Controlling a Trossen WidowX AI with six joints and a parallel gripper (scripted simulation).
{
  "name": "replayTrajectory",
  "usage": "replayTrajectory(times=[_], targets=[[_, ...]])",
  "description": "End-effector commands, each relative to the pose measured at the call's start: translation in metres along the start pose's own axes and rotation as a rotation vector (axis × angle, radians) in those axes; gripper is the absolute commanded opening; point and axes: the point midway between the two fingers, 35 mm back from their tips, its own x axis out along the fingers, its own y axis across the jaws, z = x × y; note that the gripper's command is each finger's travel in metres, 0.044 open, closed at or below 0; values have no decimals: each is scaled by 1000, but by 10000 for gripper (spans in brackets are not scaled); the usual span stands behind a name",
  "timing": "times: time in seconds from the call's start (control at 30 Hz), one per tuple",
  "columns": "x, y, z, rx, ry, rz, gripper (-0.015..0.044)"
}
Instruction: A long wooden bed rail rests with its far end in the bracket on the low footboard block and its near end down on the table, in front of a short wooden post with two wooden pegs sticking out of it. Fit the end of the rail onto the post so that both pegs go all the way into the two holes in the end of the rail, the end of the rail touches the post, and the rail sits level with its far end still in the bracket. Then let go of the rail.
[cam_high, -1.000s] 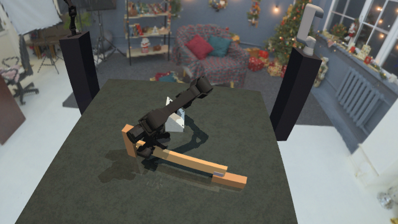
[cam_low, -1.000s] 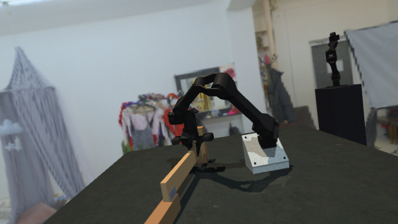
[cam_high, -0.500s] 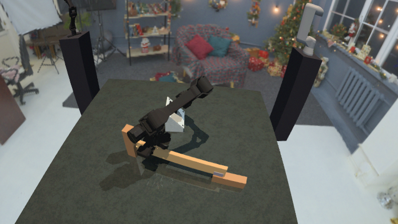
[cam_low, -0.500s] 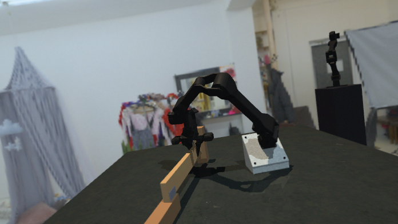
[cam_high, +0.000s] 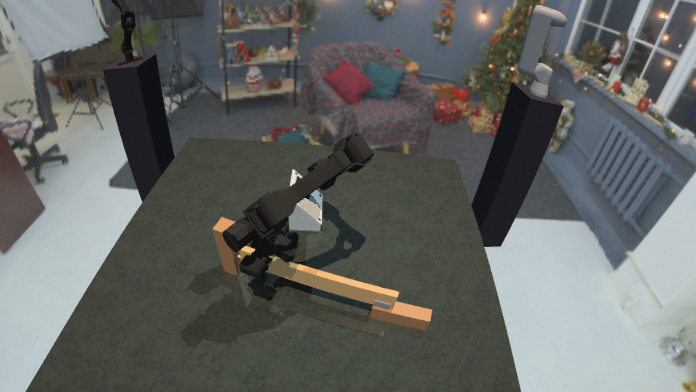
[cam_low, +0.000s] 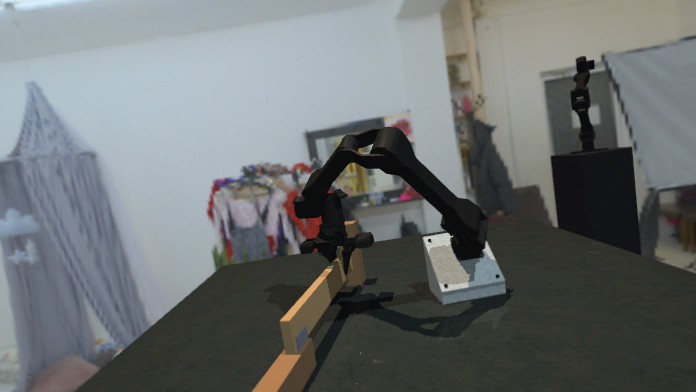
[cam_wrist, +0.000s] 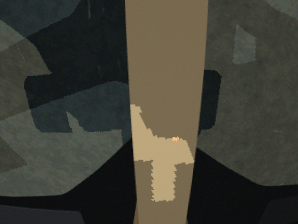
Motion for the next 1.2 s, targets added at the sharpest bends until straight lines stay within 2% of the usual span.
replayTrajectory(times=[0.0, 1.17], targets=[[0, 0, 0, 2, -1, -2, 0], [-3, -1, -8, 2, 0, -2, 0]])
